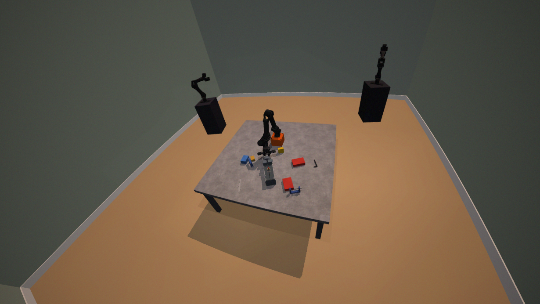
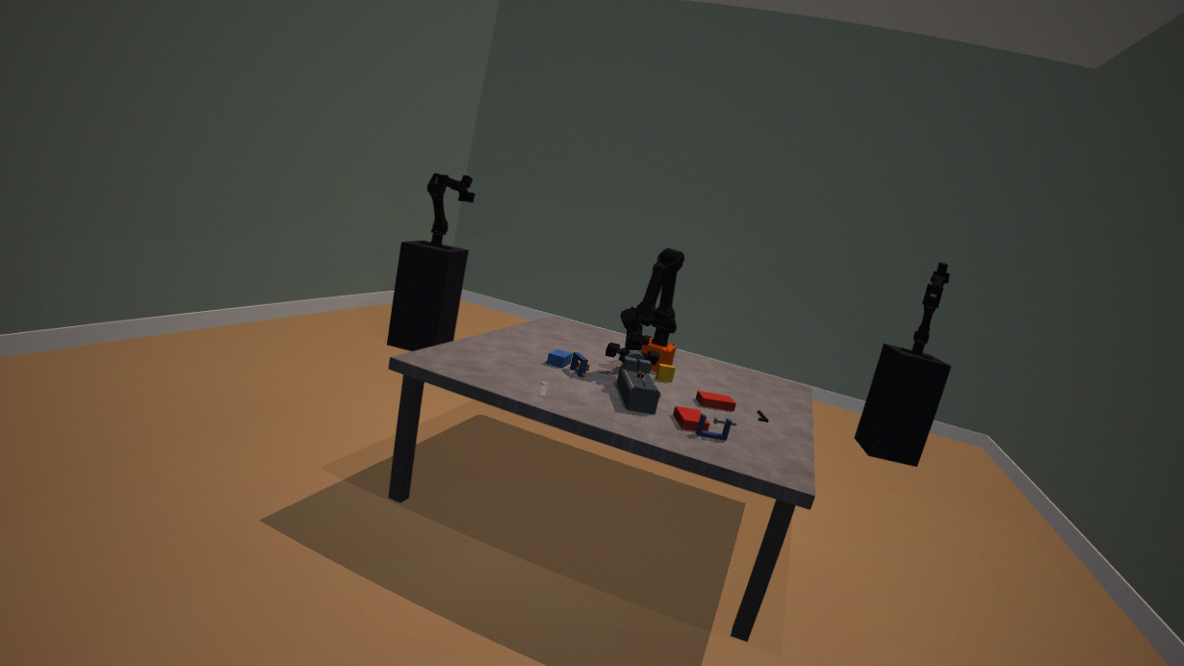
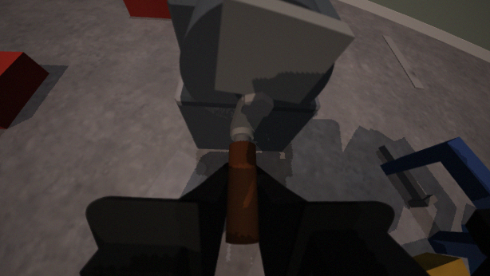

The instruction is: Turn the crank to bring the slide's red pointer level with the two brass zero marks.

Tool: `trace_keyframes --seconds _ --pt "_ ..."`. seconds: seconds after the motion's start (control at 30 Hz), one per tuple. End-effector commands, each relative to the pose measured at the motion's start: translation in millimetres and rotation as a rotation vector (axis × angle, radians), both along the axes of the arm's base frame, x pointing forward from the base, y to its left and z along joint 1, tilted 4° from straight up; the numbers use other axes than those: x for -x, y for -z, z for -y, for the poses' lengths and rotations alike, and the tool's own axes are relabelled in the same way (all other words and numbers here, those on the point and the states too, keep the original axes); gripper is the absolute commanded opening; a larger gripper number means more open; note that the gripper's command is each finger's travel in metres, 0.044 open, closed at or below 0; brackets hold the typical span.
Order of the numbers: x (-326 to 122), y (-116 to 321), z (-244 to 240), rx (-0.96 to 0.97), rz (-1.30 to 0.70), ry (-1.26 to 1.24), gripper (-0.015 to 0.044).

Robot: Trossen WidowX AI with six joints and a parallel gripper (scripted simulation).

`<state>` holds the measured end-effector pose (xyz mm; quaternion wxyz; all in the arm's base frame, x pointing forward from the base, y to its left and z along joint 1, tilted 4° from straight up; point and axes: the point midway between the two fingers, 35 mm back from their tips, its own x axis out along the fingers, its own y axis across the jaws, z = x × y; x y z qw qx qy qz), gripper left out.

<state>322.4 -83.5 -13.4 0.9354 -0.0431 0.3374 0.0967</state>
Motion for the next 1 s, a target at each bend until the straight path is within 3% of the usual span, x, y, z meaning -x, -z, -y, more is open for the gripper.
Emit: trace_keyframes --seconds 0.0,0.97 --pt "2.3 -1.1 -8.9 -0.017 0.0 -0.019 0.0" --pt "8.7 -32.4 -25.8 -0.018 0.0 -0.019 0.0"
